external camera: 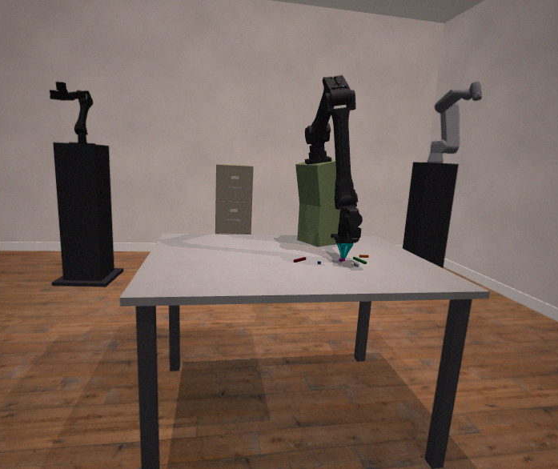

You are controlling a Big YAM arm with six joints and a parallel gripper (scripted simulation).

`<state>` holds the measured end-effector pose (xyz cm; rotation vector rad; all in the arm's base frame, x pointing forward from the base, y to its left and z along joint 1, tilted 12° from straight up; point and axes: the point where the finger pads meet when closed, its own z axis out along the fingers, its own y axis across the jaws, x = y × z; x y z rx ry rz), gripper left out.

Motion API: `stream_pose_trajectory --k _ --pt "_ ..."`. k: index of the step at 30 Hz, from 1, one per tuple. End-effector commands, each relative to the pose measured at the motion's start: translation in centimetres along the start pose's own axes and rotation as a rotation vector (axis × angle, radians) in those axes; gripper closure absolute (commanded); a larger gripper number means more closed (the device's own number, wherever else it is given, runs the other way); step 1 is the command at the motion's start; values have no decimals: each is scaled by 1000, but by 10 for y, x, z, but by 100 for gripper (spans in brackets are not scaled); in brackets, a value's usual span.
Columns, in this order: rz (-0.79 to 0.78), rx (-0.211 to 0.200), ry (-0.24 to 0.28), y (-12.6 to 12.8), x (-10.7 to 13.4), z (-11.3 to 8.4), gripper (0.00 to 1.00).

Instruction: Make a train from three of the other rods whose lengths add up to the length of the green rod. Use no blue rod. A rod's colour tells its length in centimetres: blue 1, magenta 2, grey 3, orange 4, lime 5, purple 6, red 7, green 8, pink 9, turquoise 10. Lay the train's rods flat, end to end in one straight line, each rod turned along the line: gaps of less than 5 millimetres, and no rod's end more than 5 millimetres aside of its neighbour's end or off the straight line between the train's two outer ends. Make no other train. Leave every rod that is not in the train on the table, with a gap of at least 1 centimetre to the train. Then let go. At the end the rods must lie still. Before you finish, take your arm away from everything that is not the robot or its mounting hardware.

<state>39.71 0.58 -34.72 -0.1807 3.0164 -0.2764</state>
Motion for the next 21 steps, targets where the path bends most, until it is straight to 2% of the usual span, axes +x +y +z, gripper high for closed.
stream_pose_trajectory --k 1,21 --pt "2 -2 22 -5 10 5 95" --pt "3 -1 10 -5 4 7 95"
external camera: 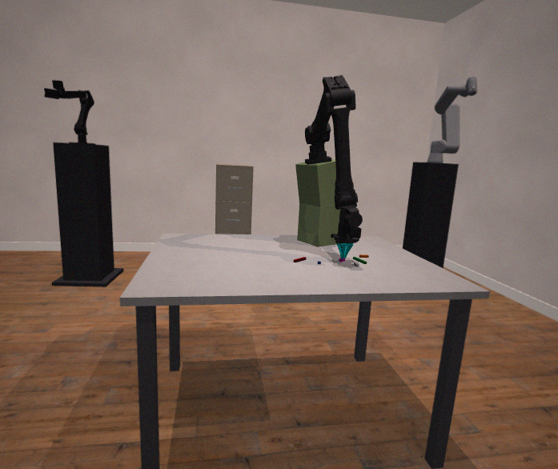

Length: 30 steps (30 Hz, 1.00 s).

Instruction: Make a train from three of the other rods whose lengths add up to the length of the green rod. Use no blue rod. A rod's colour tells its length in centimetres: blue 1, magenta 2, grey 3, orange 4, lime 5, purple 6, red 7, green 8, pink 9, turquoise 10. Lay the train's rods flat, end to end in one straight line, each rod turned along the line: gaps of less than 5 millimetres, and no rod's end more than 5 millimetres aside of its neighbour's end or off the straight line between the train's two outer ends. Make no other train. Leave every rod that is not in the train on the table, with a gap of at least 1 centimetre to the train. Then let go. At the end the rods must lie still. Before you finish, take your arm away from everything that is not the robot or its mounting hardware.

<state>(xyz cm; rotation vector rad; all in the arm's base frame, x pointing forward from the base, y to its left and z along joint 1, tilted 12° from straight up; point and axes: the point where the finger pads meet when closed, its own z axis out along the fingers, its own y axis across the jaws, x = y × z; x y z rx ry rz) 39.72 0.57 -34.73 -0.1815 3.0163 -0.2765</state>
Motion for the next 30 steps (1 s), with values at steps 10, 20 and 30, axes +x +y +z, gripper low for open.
stream_pose_trajectory --k 10,20,30 --pt "6 -1 -1 -5 2 14 95" --pt "7 -1 1 -5 3 15 95" --pt "7 -1 1 -5 3 15 95"
